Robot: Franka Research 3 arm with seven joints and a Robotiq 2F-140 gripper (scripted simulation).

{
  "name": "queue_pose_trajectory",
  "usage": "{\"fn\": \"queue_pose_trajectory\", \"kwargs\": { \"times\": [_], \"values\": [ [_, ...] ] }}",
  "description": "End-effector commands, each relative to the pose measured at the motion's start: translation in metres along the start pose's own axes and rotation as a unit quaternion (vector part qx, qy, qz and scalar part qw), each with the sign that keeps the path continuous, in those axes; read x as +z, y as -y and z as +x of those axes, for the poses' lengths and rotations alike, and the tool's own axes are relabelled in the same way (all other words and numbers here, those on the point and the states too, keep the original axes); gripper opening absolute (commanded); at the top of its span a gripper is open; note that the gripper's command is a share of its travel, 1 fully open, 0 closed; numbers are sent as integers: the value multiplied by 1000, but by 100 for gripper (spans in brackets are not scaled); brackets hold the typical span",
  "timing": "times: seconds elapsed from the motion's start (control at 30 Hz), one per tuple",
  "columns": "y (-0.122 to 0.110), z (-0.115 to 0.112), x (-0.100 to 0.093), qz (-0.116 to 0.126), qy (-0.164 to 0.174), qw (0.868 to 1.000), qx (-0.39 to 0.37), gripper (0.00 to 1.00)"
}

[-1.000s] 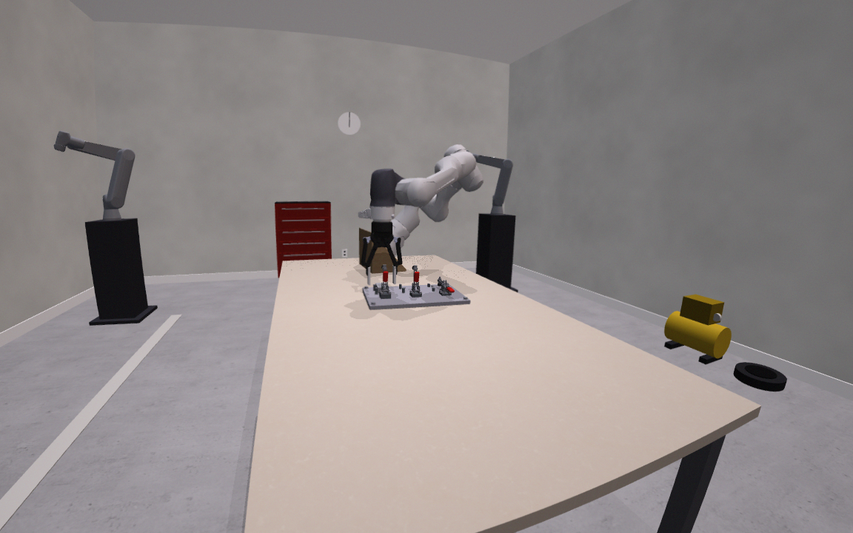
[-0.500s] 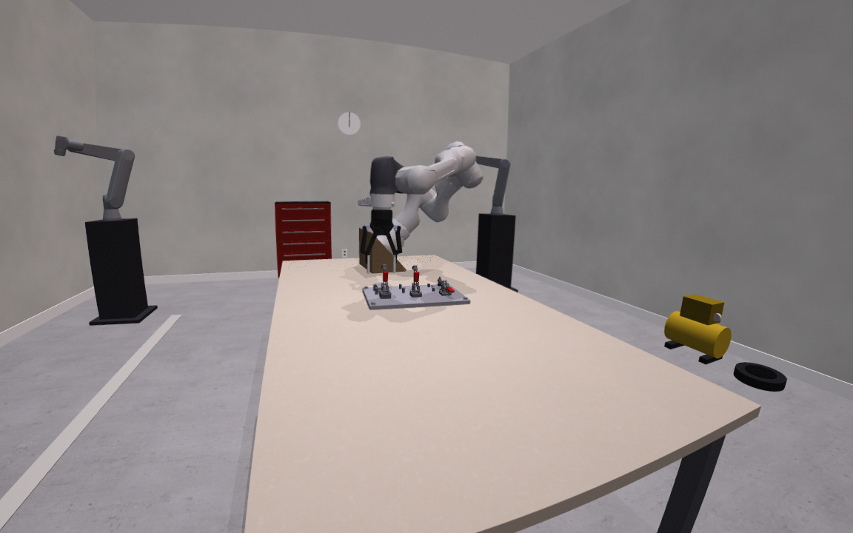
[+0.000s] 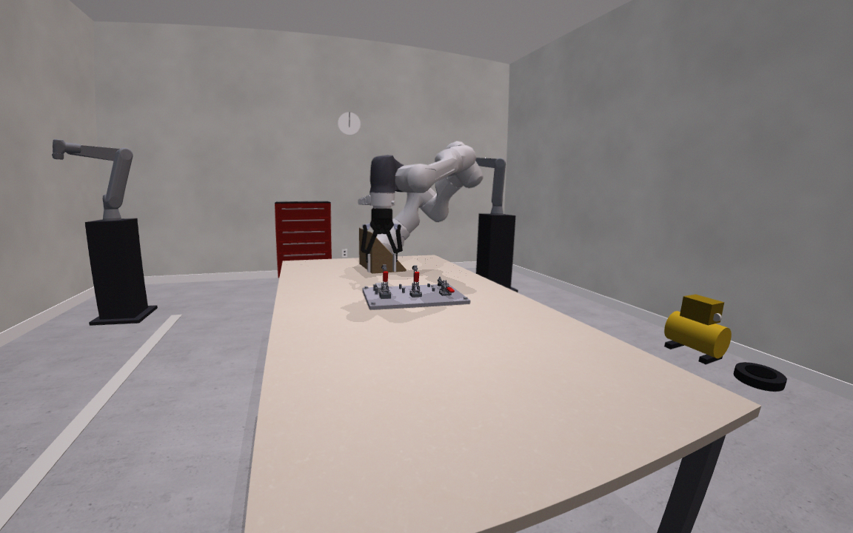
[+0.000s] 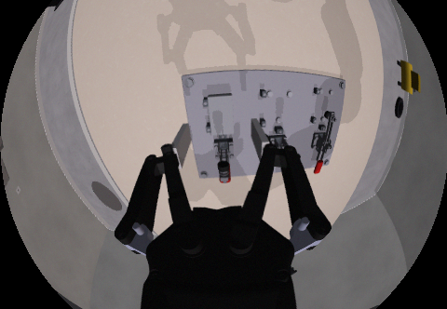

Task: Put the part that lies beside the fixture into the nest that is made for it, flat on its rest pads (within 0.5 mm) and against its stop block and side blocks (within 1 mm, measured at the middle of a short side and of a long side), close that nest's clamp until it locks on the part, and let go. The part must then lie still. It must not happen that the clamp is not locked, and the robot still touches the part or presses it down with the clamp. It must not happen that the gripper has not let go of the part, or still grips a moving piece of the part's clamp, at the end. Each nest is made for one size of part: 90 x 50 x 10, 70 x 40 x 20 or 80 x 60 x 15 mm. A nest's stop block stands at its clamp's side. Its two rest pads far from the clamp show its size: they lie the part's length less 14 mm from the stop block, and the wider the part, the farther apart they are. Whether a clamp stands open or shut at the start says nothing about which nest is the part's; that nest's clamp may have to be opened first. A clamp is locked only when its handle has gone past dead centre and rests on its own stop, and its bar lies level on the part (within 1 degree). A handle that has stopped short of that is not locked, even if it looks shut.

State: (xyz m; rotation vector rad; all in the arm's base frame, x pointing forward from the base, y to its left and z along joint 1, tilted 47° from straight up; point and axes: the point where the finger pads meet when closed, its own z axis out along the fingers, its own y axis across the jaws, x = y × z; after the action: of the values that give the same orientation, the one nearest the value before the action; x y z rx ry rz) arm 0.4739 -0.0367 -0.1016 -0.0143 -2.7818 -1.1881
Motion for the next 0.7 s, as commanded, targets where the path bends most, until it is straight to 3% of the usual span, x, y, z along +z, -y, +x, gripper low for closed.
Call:
{"fn": "queue_pose_trajectory", "kwargs": {
  "times": [0.0,0.07,0.1,0.67],
  "values": [
    [-1,0,-2,0,0,1000,2,58],
    [-1,0,-2,0,0,1000,2,58],
    [-1,0,-2,0,0,1000,2,0],
    [-1,0,-2,0,0,1000,2,0]
  ]
}}
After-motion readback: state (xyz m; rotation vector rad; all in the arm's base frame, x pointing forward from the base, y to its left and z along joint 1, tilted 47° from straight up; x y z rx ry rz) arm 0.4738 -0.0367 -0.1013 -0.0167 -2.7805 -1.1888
